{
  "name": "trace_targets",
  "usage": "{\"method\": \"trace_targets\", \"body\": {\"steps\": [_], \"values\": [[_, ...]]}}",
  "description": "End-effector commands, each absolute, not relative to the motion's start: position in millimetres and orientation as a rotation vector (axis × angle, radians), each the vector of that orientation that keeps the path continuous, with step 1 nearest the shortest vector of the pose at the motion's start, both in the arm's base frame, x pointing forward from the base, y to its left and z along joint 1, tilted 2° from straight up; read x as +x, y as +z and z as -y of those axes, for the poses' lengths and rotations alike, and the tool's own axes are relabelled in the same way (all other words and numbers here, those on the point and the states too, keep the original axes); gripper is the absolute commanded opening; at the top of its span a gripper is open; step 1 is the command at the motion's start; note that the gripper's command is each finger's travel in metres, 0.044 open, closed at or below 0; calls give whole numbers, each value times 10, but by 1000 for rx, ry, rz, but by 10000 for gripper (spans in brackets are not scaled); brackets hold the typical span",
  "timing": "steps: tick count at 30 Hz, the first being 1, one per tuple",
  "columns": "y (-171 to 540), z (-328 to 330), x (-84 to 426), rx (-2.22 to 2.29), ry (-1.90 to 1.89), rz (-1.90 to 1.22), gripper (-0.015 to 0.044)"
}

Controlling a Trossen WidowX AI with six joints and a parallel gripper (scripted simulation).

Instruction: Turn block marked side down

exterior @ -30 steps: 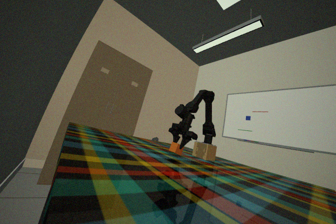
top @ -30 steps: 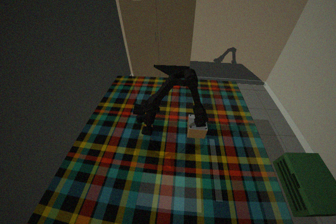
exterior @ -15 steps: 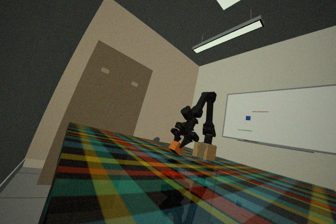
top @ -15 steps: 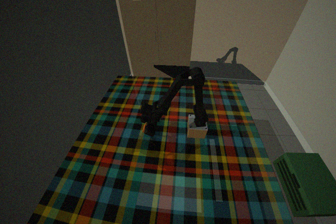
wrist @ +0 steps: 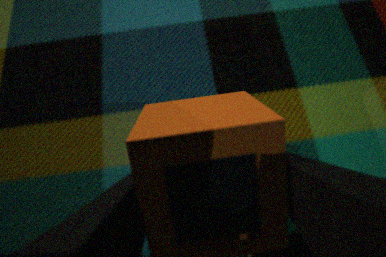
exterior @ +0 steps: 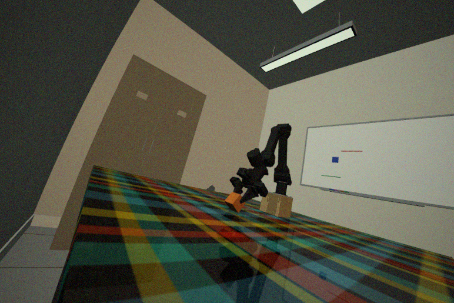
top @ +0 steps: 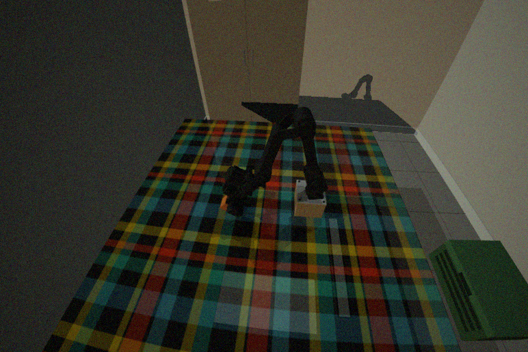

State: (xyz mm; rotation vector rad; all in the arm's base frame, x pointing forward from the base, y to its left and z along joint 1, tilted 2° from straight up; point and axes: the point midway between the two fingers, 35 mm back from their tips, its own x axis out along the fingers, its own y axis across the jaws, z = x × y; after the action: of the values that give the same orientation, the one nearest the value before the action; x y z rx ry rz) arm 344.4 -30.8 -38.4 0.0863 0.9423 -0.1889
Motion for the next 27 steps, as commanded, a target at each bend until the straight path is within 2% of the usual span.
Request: {"method": "trace_targets", "body": {"steps": [1, 27], "values": [[-466, 313, 3442, 74, -192, -901, 0], [-564, 308, 3320, 43, -200, -566, 0]]}}
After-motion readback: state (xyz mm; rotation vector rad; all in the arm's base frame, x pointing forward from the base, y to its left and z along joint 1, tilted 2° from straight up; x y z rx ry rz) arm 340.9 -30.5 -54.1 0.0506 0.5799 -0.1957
